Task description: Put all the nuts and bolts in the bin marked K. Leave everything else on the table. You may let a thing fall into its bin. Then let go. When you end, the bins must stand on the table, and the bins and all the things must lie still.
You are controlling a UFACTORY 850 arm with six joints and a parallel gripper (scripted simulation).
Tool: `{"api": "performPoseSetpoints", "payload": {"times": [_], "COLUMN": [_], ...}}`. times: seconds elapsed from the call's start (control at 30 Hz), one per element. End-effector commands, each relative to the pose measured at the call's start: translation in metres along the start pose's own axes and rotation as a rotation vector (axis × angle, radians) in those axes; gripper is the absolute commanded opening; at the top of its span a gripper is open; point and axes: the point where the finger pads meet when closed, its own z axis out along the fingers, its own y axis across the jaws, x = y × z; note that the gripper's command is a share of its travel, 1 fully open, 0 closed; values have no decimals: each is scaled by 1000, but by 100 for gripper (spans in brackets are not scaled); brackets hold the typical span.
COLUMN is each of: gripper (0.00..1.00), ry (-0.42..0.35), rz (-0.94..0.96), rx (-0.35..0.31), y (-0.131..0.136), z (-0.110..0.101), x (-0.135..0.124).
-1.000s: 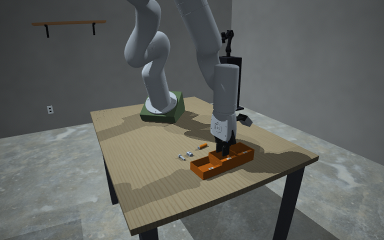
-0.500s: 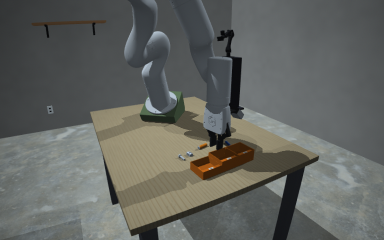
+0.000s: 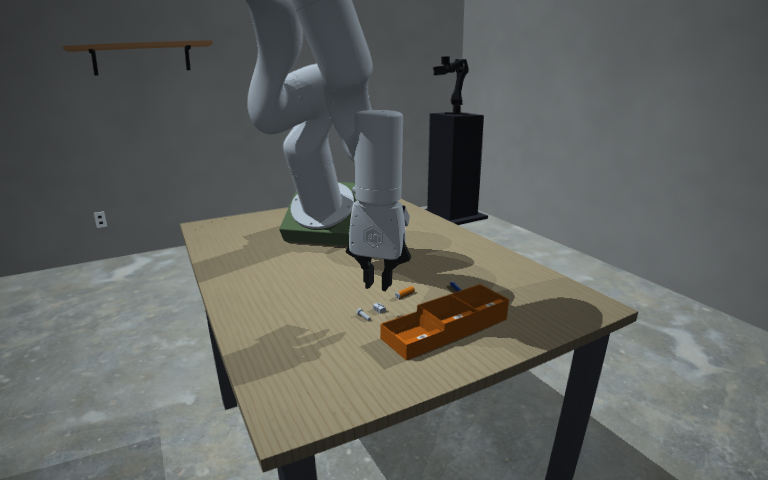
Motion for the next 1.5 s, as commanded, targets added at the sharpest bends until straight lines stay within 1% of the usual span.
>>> {"api": "performPoseSetpoints", "payload": {"times": [0.0,0.03,0.07,0.17,0.53,0.6,0.63,0.8,1.47], "gripper": [29,29,29,29,29,29,29,29,29], "ry": [8,8,9,5,-12,-12,-9,8,11], "rz": [-117,-117,-226,-294,-730,-730,-839,-975,-989], "rx": [-5,-5,-6,-6,-19,-19,-19,-16,-15], "y": [-24,-24,-29,-29,-29,-29,-29,-29,-29], "z": [-2,-2,-2,-2,-2,-2,-2,-2,-2], "x": [-3,-3,-4,-4,-4,-4,-4,-4,-4]}}
